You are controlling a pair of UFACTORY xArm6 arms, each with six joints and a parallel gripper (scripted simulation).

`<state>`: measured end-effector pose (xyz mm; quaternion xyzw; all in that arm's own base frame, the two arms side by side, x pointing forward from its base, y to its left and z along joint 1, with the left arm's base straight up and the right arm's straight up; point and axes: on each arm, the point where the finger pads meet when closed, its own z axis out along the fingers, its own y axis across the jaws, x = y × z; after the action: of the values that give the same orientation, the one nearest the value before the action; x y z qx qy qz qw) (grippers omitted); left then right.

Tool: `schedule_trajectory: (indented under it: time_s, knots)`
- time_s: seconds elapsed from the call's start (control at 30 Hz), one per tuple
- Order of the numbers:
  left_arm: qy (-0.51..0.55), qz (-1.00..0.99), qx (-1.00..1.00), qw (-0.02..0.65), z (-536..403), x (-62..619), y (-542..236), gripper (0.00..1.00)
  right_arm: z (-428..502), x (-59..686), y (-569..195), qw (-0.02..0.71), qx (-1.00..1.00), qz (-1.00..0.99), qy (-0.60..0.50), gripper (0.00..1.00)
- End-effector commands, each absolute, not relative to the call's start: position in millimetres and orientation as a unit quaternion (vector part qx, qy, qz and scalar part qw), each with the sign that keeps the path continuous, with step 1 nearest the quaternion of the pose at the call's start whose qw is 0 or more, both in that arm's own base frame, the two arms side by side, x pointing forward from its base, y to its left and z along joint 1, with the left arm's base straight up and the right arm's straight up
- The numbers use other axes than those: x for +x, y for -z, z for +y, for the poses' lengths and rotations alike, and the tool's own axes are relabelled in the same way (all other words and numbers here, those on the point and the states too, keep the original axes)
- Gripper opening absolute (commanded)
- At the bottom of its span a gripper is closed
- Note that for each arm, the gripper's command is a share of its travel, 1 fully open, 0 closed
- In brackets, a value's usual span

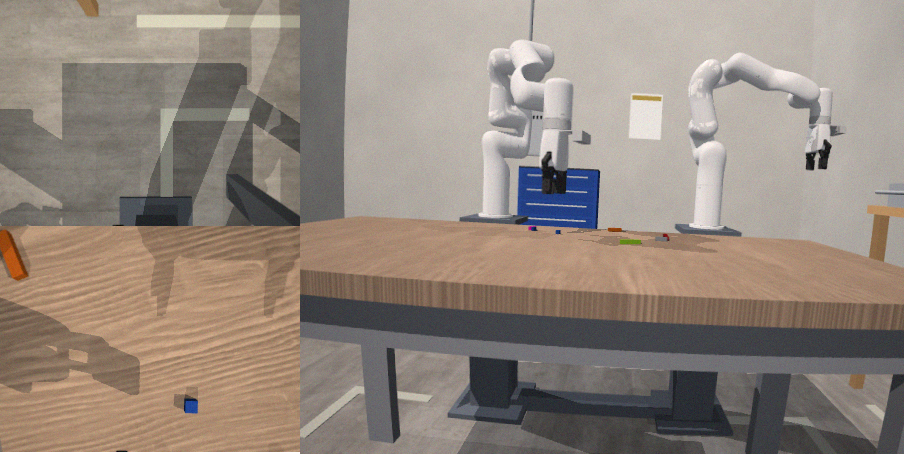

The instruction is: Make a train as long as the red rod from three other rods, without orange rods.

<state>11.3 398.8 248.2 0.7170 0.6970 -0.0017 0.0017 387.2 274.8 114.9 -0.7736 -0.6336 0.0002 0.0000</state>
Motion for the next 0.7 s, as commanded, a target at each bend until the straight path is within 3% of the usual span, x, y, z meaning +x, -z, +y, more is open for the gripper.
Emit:
schedule_trajectory:
  time_s: [0.0, 0.23, 0.67]
  knots:
    - [0.0, 0.697, 0.717, 0.0, 400, 11, -250, 1.0, 276, 389, -117, 0.0, -0.774, -0.634, 0.003, 1.0]
    - [0.0, 0.697, 0.717, 0.0, 400, 11, -250, 1.0, 275, 388, -117, 0.0, -0.775, -0.632, 0.003, 1.0]
    - [0.0, 0.697, 0.717, 0.0, 400, 11, -250, 1.0, 230, 359, -91, 0.001, -0.892, -0.451, 0.002, 1.0]
